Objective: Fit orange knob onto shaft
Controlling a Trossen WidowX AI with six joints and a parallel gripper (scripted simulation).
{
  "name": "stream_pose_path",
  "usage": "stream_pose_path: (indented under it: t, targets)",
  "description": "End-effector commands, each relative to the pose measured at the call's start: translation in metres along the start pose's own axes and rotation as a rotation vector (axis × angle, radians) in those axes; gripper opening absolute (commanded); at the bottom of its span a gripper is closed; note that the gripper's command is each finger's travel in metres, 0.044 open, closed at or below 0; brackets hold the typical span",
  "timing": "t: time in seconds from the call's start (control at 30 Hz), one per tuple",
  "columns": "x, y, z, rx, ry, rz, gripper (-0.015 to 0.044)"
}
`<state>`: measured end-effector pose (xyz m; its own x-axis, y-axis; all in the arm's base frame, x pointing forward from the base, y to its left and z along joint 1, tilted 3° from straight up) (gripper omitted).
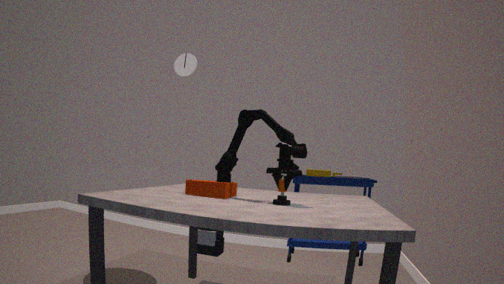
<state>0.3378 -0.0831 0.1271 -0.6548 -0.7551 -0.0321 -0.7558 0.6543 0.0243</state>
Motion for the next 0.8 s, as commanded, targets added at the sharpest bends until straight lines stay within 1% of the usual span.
stream_pose_path:
  t: [0.0, 0.63, 0.77]
  targets:
    - [-0.0001, -0.0025, -0.0001, 0.006, 0.0, -0.001, 0.0]
    - [0.0003, -0.0007, 0.0036, 0.006, 0.0, -0.001, 0.0]
    - [0.0006, 0.0008, -0.0008, 0.006, 0.0, -0.001, 0.0]
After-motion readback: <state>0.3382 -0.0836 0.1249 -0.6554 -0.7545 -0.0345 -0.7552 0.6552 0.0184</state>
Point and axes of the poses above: the point midway between the two fingers, 35 mm back from their tips, its own z axis out along the fingers, its own y axis across the jaws, x = y × z, the point moved 10 cm from there along -z, back along the fingers, and after that the axes turned 9 degrees about z, right-handed, at the moved point
